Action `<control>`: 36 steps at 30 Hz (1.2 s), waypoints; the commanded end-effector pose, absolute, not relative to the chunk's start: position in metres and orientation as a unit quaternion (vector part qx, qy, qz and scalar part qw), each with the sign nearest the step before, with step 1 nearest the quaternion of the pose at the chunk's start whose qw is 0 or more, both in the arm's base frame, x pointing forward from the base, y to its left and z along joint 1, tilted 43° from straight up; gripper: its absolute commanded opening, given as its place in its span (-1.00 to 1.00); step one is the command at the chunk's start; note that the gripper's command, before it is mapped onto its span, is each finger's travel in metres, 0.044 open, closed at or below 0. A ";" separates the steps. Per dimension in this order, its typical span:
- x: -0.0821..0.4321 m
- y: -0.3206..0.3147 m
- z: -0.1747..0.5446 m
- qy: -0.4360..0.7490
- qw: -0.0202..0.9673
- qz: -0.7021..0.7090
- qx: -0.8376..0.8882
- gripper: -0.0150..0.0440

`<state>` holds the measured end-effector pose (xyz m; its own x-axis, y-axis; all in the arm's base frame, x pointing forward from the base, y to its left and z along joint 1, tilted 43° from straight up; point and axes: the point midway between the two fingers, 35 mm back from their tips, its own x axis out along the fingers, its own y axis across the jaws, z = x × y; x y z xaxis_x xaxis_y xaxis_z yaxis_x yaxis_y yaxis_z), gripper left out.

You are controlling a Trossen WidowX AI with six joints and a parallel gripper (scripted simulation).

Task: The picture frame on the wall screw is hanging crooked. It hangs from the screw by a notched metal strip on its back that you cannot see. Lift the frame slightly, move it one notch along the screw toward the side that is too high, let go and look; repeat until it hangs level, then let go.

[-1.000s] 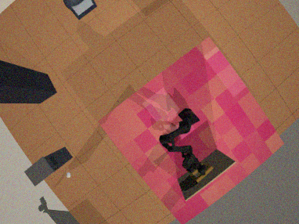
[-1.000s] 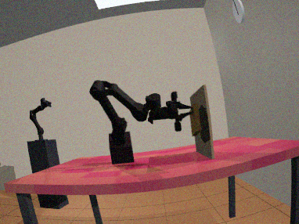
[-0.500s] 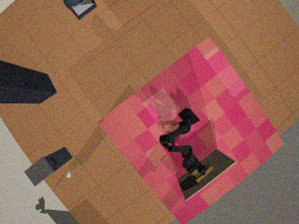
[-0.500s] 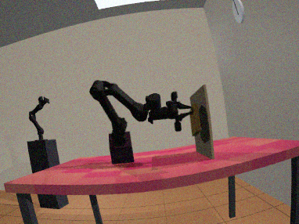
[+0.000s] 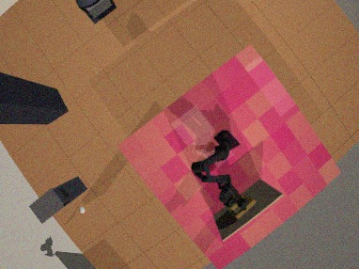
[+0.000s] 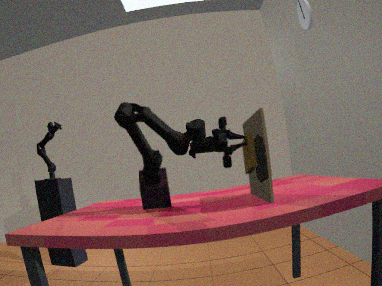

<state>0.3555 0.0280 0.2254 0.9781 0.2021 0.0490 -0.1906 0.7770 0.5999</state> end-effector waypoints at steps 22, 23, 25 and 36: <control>0.355 0.029 0.233 0.004 0.942 0.114 0.315 -0.49; 0.355 0.029 0.233 0.004 0.942 0.114 0.315 -0.49; 0.355 0.029 0.233 0.004 0.942 0.114 0.315 -0.49; 0.355 0.027 0.238 0.003 0.942 0.114 0.315 -0.49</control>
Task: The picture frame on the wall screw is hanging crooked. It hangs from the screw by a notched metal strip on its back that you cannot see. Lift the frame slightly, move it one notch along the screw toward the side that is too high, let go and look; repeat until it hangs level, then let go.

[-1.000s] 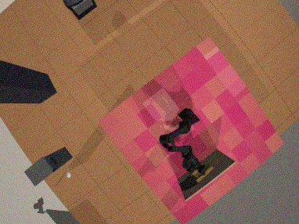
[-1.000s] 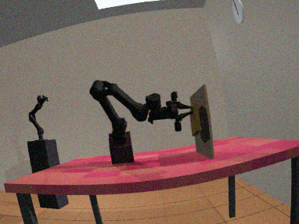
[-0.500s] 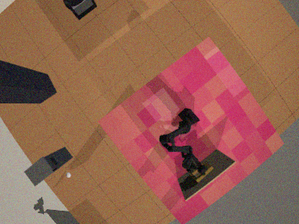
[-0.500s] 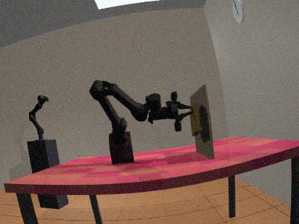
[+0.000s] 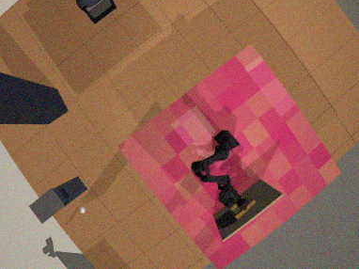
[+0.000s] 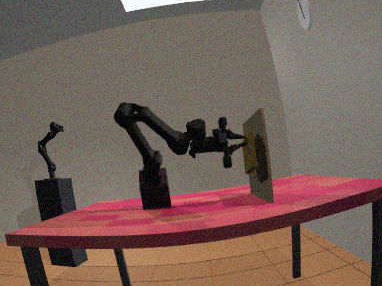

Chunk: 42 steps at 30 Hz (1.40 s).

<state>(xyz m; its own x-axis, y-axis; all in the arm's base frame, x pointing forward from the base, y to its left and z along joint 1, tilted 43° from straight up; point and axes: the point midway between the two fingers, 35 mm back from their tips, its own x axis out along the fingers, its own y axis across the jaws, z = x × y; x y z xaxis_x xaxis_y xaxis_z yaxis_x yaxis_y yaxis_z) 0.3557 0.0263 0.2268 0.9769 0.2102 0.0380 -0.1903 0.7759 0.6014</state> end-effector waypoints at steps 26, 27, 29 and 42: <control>0.356 0.025 0.237 0.003 0.942 0.114 0.315 -0.49; 0.356 0.024 0.236 0.003 0.942 0.114 0.315 -0.49; 0.356 0.024 0.236 0.003 0.942 0.114 0.315 -0.49; 0.357 0.021 0.233 0.003 0.942 0.114 0.314 -0.49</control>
